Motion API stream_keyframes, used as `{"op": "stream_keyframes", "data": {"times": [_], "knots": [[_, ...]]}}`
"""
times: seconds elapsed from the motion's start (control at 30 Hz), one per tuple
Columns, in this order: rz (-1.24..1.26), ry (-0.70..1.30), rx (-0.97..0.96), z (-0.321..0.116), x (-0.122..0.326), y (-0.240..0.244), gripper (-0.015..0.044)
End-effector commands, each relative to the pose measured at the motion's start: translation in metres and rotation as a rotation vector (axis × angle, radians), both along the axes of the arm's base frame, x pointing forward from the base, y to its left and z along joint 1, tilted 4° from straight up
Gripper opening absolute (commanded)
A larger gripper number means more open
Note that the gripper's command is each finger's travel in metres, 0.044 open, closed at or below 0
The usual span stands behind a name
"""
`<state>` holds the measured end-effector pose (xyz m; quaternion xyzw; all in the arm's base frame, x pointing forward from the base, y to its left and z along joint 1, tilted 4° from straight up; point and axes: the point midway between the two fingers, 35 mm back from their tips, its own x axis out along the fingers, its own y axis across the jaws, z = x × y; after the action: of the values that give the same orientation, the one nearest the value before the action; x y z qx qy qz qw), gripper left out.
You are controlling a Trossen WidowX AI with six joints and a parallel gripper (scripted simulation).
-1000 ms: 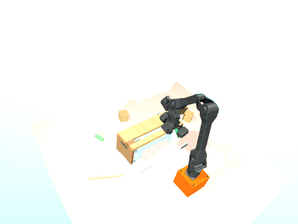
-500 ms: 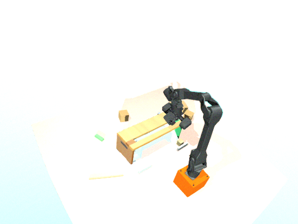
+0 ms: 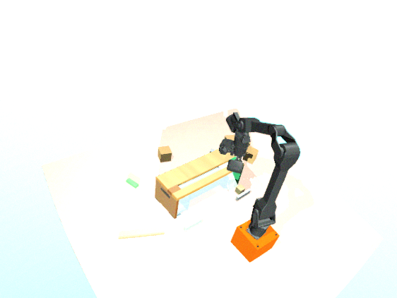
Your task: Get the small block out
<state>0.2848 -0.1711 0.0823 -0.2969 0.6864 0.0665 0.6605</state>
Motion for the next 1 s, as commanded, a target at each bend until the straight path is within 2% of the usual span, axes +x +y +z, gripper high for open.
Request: {"op": "stream_keyframes", "data": {"times": [0.0,0.4,0.7,0.97], "knots": [[-0.557,-0.209,0.098,-0.002,-0.010,-0.003,0.0285],[-1.754,-0.548,0.325,-0.001,-0.023,-0.012,0.0285],[-2.429,-0.651,0.458,0.002,-0.031,-0.017,0.0285],[-3.039,-0.666,0.568,0.004,-0.037,-0.021,0.0285]]}}
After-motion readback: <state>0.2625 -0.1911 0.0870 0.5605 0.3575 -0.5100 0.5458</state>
